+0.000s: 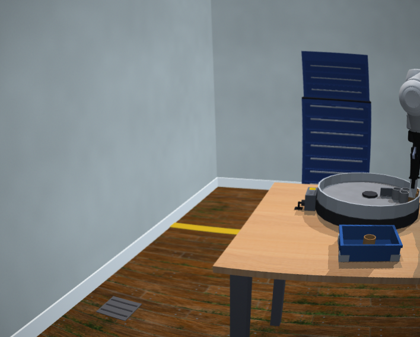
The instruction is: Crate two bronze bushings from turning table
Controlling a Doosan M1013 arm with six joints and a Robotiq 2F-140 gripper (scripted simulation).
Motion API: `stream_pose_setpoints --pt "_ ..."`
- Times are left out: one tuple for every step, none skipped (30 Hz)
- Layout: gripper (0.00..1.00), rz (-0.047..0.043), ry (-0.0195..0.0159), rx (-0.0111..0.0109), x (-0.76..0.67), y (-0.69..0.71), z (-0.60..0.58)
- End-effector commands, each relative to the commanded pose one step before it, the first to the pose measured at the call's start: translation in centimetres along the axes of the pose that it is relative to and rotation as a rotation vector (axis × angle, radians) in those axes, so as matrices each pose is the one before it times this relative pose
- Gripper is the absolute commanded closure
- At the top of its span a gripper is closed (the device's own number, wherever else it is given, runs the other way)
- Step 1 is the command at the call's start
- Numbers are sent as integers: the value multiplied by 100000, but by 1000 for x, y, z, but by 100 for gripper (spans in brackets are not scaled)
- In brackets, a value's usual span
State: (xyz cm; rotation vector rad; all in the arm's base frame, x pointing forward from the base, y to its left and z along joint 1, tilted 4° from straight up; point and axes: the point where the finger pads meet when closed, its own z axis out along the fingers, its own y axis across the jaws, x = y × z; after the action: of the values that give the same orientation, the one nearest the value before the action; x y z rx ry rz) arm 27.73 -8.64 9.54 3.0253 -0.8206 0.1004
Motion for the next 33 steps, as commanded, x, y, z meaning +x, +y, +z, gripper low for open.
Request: stream_pose_setpoints --pt "100 -82 -134 165 -105 25 244" --pt "100 0 0 0 0 0 0" --pt "100 0 0 0 0 0 0" --pt "100 0 0 0 0 0 0" --pt "100 0 0 0 0 0 0" --pt "100 0 0 0 0 0 0" --pt "100 0 0 0 0 0 0" --pt "100 0 0 0 0 0 0" --pt "100 0 0 0 0 0 0" --pt "100 0 0 0 0 0 0" --pt "100 0 0 0 0 0 0" --pt "100 0 0 0 0 0 0" --pt "100 0 0 0 0 0 0" --pt "100 0 0 0 0 0 0" --pt "100 0 0 0 0 0 0" --pt "100 0 0 0 0 0 0" --pt "100 0 0 0 0 0 0" --pt "100 0 0 0 0 0 0" --pt "100 0 0 0 0 0 0" --pt "100 0 0 0 0 0 0" --pt "100 0 0 0 0 0 -3" --pt "100 0 0 0 0 0 -21" --pt "100 0 0 0 0 0 0" --pt "100 0 0 0 0 0 0" --pt "100 0 0 0 0 0 -52" --pt "100 0 0 0 0 0 -93" --pt "100 0 0 0 0 0 -141" --pt "100 0 0 0 -1 0 -192" --pt "100 0 0 0 1 0 -247" --pt "100 0 0 0 0 0 -298" --pt "100 0 0 0 0 0 -349" --pt "100 0 0 0 1 0 -396" --pt "100 0 0 0 0 0 -436"
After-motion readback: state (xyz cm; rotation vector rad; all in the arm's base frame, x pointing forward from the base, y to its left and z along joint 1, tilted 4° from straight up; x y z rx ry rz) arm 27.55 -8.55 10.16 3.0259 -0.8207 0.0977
